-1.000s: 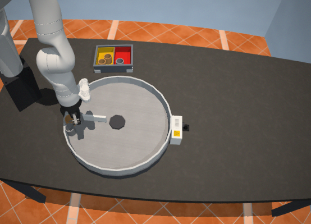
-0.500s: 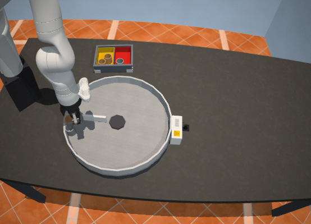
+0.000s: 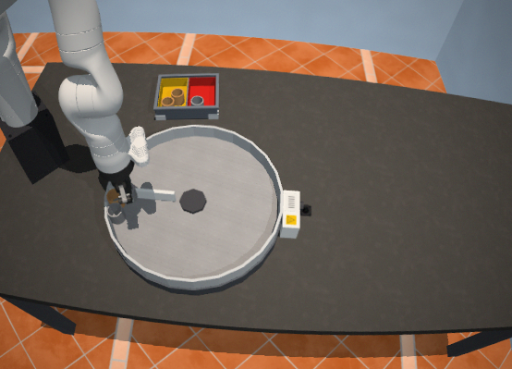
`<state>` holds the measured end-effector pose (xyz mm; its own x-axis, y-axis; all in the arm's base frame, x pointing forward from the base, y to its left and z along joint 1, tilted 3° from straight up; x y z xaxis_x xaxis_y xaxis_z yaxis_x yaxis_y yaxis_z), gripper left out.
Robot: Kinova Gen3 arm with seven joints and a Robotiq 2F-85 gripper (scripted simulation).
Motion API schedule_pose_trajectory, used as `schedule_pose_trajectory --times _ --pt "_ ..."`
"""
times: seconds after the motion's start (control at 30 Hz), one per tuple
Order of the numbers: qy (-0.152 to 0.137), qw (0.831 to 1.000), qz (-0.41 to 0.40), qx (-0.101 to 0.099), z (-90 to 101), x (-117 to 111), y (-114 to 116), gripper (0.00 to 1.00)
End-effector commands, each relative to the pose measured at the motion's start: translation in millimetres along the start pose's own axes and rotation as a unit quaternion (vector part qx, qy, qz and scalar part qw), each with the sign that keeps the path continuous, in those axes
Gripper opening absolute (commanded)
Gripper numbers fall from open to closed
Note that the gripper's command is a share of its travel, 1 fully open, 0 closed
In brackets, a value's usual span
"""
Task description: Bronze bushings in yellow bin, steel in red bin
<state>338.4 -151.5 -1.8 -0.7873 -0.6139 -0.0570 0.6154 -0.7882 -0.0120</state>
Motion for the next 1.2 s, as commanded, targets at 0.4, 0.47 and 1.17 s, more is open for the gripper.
schedule_pose_trajectory --times 0.4,0.47,1.17 --pt "0.000 1.000 0.000 0.001 5.9 0 0 0.00" --pt "0.000 1.000 0.000 0.001 6.5 0 0 0.00" --pt "0.000 1.000 0.000 0.001 11.9 0 0 0.00"
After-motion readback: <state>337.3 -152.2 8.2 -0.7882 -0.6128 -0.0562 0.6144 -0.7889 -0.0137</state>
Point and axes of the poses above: the point where the finger pads meet when closed, its own z axis back along the fingers, its own y axis across the jaws, x = y × z, the point moved 5 cm from there along z, back along the fingers, and after that the axes turned 12 degrees about z, right-handed, at the moved point
